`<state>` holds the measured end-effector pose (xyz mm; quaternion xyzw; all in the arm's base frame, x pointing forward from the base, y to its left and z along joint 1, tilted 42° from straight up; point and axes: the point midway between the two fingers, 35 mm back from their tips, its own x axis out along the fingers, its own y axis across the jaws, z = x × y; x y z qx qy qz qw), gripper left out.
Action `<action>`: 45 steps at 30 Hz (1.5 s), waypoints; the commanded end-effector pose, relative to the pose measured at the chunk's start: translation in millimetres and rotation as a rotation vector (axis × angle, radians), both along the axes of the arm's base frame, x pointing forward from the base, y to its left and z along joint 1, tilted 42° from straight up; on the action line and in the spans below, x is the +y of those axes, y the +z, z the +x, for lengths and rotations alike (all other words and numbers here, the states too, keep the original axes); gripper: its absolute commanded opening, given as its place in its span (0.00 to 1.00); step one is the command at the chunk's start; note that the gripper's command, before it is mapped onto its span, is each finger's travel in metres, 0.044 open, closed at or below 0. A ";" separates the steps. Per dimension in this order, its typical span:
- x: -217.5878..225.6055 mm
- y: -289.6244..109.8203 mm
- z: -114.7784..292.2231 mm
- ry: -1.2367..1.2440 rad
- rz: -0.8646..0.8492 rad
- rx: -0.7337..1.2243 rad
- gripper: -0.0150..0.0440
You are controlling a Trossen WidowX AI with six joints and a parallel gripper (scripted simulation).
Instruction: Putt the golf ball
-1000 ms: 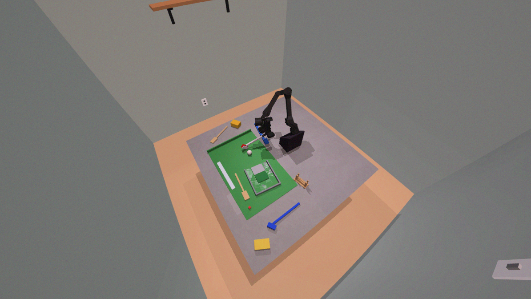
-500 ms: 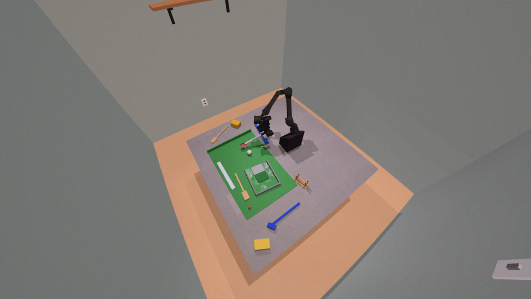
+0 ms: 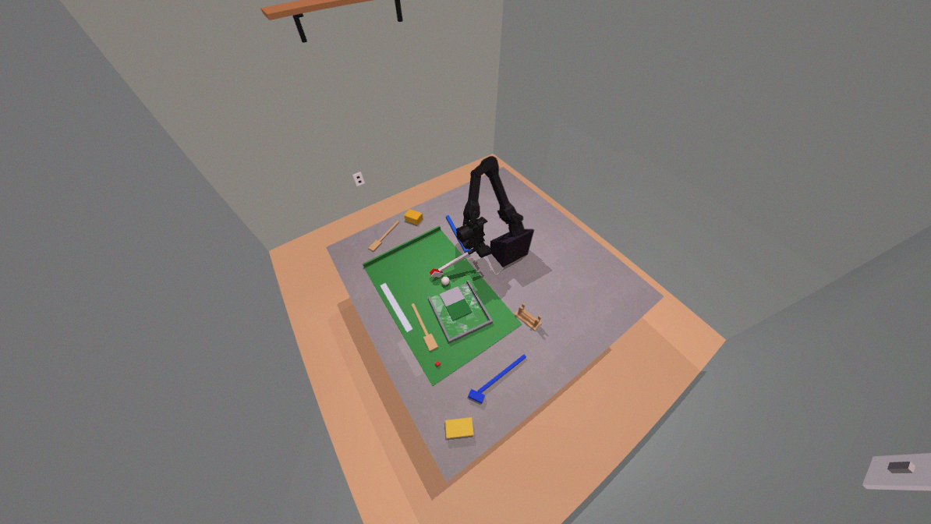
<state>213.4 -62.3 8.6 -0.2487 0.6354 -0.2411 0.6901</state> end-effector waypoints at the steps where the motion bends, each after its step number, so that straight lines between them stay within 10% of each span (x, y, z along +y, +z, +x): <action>1: 6.9 -5.0 -2.0 -0.005 -0.016 -0.013 0.25; 45: 41.4 32.7 -5.9 -0.002 -0.019 -0.005 0.25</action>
